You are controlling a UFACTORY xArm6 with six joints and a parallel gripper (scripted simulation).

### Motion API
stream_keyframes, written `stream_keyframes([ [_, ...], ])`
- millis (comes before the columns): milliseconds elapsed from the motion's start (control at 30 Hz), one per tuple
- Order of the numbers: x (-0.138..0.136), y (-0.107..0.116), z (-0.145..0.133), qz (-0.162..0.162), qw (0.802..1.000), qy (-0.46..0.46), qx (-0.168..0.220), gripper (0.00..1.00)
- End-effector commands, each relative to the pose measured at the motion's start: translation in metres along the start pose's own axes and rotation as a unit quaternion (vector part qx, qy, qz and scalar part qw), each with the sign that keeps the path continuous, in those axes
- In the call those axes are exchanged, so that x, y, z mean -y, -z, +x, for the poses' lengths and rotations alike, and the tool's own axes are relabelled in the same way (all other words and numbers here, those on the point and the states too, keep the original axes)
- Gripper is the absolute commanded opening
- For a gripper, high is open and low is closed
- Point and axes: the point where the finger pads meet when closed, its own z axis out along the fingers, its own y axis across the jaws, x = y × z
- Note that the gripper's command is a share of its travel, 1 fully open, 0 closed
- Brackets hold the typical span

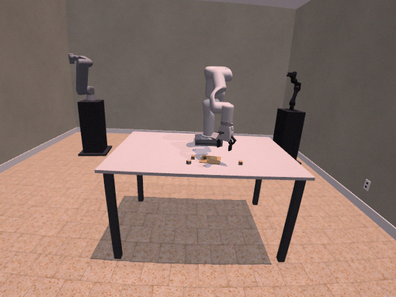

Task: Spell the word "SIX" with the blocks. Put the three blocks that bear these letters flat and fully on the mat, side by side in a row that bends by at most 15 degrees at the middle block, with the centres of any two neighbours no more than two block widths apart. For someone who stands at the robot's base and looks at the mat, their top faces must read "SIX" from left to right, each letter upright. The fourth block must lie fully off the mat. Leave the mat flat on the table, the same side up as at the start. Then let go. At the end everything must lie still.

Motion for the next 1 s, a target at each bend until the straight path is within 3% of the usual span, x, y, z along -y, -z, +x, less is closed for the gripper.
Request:
stream_keyframes([
  [0, 0.022, 0.0, -0.01, 0.002, 0.998, 0.07, 0.002, 1.0],
  [467, 0.069, -0.004, -0.045, 0.002, 0.971, 0.241, 0.001, 1.0],
  [633, 0.093, -0.007, -0.067, 0.002, 0.945, 0.327, 0.001, 1.0],
  [767, 0.097, -0.007, -0.071, 0.002, 0.939, 0.344, 0.0, 1.0],
  [800, 0.097, -0.007, -0.071, 0.002, 0.939, 0.344, 0.0, 0.63],
  [967, 0.097, -0.007, -0.071, 0.002, 0.939, 0.344, 0.0, 0.63],
])
